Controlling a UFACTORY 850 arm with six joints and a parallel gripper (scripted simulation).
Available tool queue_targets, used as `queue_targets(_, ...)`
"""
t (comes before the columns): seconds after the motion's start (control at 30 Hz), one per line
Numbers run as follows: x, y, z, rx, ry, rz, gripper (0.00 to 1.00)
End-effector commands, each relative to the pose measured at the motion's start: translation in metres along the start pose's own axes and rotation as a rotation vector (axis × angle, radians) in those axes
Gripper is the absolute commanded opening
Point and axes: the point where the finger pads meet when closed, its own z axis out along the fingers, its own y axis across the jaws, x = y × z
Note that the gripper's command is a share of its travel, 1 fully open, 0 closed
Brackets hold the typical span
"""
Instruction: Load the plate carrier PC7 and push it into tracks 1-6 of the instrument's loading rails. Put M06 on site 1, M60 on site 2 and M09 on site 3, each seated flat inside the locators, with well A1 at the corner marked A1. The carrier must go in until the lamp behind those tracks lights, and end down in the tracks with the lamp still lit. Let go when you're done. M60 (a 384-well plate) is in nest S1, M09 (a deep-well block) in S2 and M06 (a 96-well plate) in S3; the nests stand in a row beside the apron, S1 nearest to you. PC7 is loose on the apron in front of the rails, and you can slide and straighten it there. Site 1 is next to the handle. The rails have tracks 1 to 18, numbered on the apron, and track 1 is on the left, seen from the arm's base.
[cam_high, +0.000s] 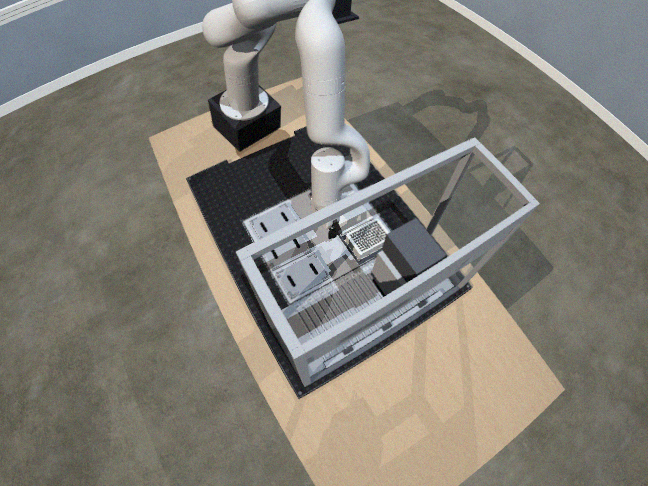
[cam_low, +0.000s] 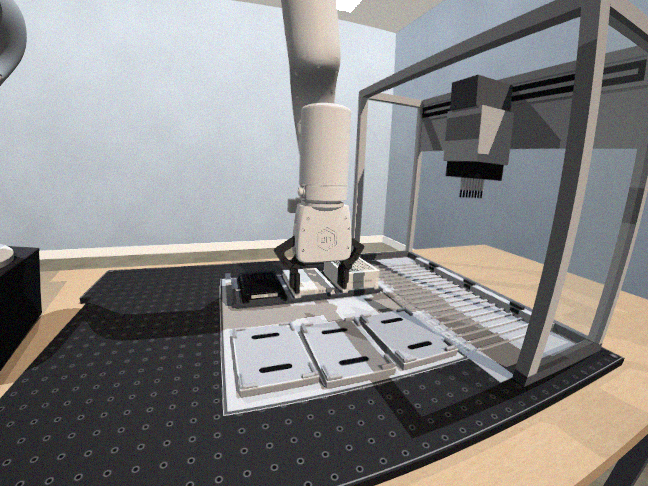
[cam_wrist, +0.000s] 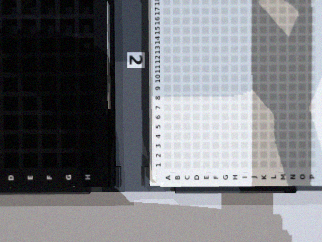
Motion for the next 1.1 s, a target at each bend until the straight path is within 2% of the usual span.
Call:
queue_targets(0.0,0.0,0.001,0.005,-0.002,0.0,0.0,1.0)
queue_targets(0.27,0.0,0.001,0.015,-0.002,0.0,0.0,1.0)
queue_targets(0.63,0.0,0.001,0.016,-0.002,0.0,0.0,1.0)
queue_targets(1.07,0.0,0.001,0.024,-0.002,0.0,0.0,1.0)
